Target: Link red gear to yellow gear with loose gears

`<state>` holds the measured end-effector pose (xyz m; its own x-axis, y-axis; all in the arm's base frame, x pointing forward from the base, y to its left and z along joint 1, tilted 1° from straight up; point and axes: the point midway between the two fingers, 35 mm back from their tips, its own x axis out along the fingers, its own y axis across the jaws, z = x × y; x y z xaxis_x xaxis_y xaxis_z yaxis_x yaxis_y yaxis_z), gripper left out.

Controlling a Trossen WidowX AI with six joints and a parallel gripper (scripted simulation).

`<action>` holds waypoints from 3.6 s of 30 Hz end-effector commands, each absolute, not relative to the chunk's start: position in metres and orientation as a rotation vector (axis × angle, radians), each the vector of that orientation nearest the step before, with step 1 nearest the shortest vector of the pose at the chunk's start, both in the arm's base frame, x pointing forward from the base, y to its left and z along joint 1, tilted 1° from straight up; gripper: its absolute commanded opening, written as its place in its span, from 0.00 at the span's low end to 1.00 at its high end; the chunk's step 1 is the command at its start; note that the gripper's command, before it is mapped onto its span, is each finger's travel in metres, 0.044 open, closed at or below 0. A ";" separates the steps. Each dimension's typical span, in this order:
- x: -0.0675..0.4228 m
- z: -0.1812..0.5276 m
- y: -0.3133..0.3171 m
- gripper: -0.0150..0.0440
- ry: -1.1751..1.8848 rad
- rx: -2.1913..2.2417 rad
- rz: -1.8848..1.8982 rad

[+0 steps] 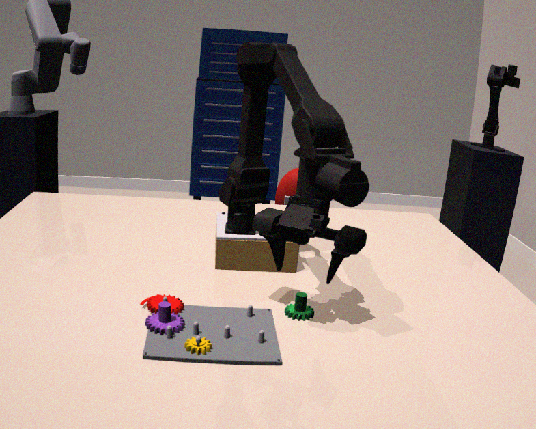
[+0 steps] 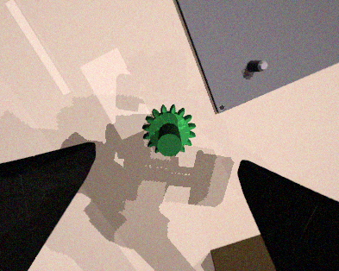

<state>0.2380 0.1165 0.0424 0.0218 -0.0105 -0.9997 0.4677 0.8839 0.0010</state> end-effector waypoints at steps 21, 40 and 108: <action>0.231 0.009 0.119 1.00 1.509 0.406 -0.410; 0.231 -0.009 0.118 1.00 1.509 0.406 -0.411; 0.238 0.091 0.126 0.25 1.508 0.407 -0.409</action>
